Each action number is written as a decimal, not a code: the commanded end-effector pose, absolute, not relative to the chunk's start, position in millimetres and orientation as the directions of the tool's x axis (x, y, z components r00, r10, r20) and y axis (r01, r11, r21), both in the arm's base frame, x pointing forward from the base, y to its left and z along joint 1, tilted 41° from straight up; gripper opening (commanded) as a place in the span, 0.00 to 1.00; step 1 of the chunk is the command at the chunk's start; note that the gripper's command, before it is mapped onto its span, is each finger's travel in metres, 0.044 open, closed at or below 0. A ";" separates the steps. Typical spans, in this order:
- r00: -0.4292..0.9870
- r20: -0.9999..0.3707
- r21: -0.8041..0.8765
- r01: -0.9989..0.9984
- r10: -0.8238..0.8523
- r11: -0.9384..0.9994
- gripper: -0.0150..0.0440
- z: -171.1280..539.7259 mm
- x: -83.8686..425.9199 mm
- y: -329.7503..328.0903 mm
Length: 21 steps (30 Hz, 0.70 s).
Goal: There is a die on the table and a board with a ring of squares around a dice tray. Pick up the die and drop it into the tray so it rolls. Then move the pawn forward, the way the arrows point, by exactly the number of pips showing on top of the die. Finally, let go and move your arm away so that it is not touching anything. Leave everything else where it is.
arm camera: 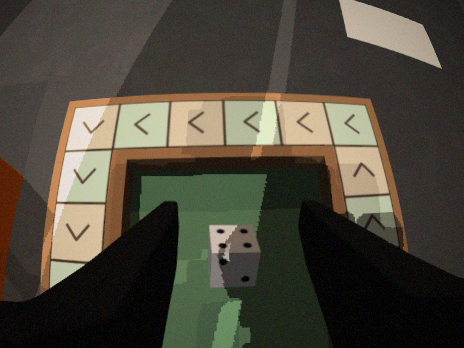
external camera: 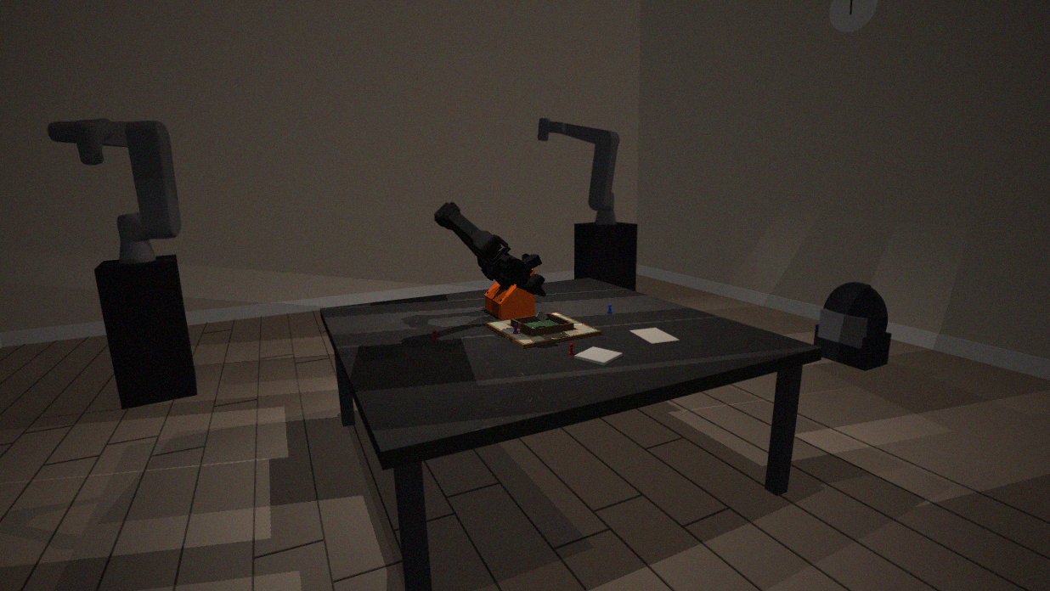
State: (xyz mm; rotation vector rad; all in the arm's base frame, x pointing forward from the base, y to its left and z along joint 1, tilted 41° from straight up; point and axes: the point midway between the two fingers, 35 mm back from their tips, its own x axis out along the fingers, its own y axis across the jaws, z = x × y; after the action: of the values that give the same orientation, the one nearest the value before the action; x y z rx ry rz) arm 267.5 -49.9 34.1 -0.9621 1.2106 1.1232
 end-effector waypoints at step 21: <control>-0.164 -0.811 0.051 -0.976 -0.562 0.211 1.00 12.9 267.3 -35.4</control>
State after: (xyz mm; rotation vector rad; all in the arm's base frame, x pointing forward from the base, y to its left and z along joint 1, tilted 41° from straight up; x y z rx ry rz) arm 267.1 -34.0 11.6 -1.4426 1.8260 0.7882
